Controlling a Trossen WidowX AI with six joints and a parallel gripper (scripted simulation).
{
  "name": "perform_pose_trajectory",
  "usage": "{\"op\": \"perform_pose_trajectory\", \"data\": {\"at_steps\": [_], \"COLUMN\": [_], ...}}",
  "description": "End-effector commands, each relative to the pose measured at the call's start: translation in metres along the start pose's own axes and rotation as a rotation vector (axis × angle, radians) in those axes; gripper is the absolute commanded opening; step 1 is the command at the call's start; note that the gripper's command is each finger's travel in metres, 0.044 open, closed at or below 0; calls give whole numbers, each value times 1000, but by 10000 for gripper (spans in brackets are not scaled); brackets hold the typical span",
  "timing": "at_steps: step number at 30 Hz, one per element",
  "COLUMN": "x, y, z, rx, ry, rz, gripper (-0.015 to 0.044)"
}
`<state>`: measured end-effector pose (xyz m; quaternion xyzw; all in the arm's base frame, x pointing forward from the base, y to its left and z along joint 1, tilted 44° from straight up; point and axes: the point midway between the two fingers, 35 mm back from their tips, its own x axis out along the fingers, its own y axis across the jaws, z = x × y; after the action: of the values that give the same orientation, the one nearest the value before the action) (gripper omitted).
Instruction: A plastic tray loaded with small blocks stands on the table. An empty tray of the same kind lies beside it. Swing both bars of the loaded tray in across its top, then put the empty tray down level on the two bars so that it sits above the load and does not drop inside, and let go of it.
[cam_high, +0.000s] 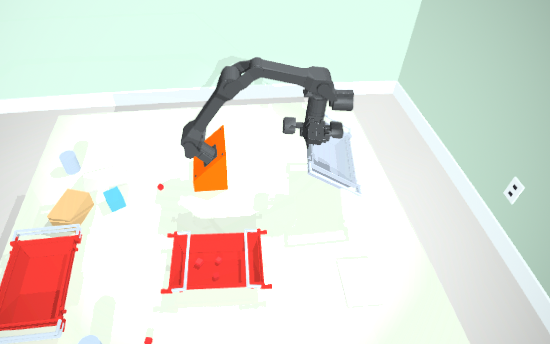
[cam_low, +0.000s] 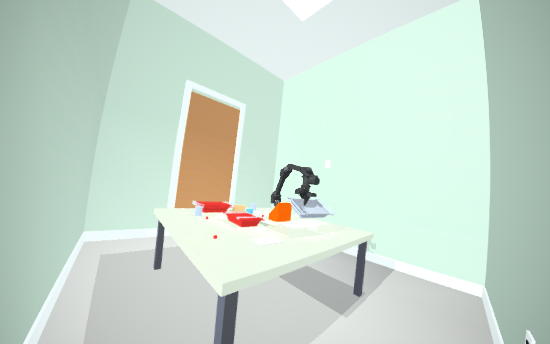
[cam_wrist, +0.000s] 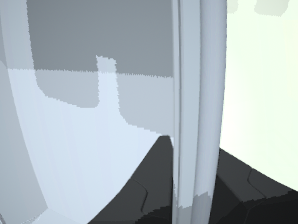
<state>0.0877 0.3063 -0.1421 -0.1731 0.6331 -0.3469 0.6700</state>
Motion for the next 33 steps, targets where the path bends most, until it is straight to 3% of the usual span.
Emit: {"op": "perform_pose_trajectory", "data": {"at_steps": [1, 8, 33], "x": [-4, -5, -32], "y": [2, 2, -38], "z": [-1, 3, 118], "rx": [7, 18, 415], "ry": [5, 6, 25], "rz": [13, 15, 60], "gripper": [0, 0, 0]}}
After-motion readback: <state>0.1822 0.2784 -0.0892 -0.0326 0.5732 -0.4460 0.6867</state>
